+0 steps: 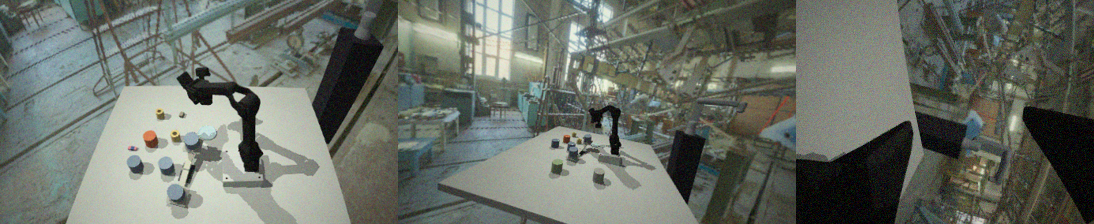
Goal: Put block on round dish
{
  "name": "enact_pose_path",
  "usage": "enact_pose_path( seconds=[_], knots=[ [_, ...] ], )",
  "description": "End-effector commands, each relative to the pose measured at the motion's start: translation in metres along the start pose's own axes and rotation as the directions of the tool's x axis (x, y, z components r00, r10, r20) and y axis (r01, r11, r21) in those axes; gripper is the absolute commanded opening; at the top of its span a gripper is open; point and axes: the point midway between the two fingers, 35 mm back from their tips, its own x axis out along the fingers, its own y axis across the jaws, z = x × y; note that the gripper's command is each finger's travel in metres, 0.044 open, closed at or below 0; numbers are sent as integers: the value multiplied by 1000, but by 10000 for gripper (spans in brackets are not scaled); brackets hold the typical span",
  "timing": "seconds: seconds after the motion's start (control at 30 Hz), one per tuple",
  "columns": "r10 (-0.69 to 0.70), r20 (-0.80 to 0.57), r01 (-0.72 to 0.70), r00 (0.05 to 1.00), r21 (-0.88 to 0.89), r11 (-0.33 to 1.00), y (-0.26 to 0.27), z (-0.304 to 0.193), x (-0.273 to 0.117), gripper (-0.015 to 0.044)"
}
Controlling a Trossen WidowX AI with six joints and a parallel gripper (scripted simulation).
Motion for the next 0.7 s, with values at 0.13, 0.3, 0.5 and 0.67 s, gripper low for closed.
enact_pose_path(
  seconds=[0.13, 0.3, 0.5, 0.67],
  knots=[
    [7, 102, -14, 995, 65, 998, 5, 12, -35, 440],
    [25, 244, -62, 969, 148, 987, 15, 23, -84, 440],
    [59, 401, -160, 914, 222, 962, 28, 24, -140, 440],
    [96, 523, -266, 847, 259, 929, 42, 18, -184, 440]
  ],
)
